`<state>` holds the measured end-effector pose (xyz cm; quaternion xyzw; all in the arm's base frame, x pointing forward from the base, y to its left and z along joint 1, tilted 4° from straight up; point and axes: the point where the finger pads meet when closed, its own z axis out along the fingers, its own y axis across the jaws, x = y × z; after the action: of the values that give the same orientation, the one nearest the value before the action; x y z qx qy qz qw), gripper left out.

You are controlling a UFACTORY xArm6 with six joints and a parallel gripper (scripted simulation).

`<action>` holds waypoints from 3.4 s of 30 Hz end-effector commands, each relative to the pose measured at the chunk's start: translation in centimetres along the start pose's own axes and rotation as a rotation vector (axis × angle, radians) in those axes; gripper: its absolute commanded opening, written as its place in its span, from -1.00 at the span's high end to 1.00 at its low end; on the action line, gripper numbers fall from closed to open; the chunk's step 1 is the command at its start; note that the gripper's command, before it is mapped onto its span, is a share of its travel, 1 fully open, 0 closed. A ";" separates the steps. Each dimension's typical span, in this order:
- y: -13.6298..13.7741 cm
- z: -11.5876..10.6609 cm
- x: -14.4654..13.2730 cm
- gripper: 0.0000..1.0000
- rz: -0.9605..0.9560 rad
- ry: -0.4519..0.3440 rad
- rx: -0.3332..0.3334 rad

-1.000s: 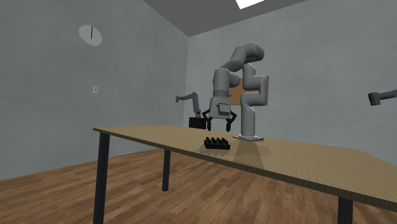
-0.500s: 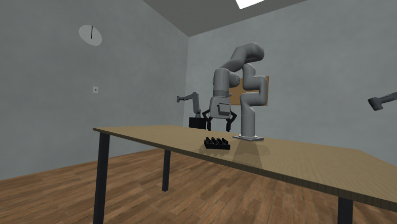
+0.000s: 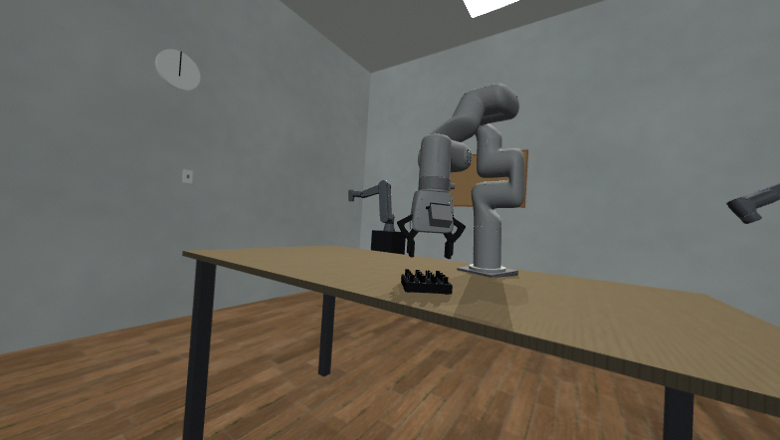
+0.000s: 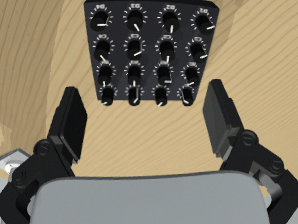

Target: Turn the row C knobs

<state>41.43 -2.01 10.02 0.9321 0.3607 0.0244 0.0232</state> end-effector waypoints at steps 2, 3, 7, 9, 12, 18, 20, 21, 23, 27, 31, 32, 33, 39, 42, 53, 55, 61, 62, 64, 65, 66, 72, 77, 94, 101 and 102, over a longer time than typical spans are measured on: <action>0.1 -0.1 0.1 -1.00 0.000 0.003 -0.003; 0.1 -0.1 0.1 -1.00 0.000 0.003 -0.003; 0.1 -0.1 0.1 -1.00 0.000 0.003 -0.003; 0.1 -0.1 0.1 -1.00 0.000 0.003 -0.003; 0.1 -0.1 0.1 -1.00 0.000 0.003 -0.003; 0.1 -0.1 0.1 -1.00 0.000 0.003 -0.003; 0.1 -0.1 0.1 -1.00 0.000 0.003 -0.003; 0.1 -0.1 0.1 -1.00 0.000 0.003 -0.003; 0.1 -0.1 0.1 -1.00 0.000 0.003 -0.003; 0.1 -0.1 0.1 -1.00 0.000 0.003 -0.003; 0.1 -0.1 0.1 -1.00 0.000 0.003 -0.003; 0.1 -0.1 0.1 -1.00 0.000 0.003 -0.003; 0.1 -0.1 0.1 -1.00 0.000 0.003 -0.003; 0.1 -0.1 0.1 -1.00 0.000 0.003 -0.003; 0.1 -0.1 0.1 -1.00 0.000 0.003 -0.003; 0.1 -0.1 -0.1 -1.00 0.000 0.003 -0.003; 0.1 -0.1 -0.3 -1.00 0.000 0.003 -0.003; 0.0 -0.1 -1.1 -1.00 0.000 0.003 -0.004; 0.0 -0.1 -1.3 -1.00 0.000 0.003 -0.004; 0.0 -0.1 -1.7 -1.00 0.000 0.003 -0.004; 0.0 -0.1 -1.9 -1.00 0.000 0.003 -0.004; 0.0 -0.1 -1.9 -1.00 0.000 0.003 -0.004; -0.1 -0.1 -3.0 -1.00 0.000 0.003 -0.004; -0.1 -0.1 -4.1 -1.00 0.000 0.003 -0.004; -0.2 -0.1 -5.3 -1.00 0.000 0.003 -0.004; -0.2 -0.1 -5.3 -1.00 0.000 0.003 -0.004; -0.2 -0.1 -5.3 -1.00 0.000 0.003 -0.004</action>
<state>37.27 -5.38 9.84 0.9320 0.3608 0.0246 0.0235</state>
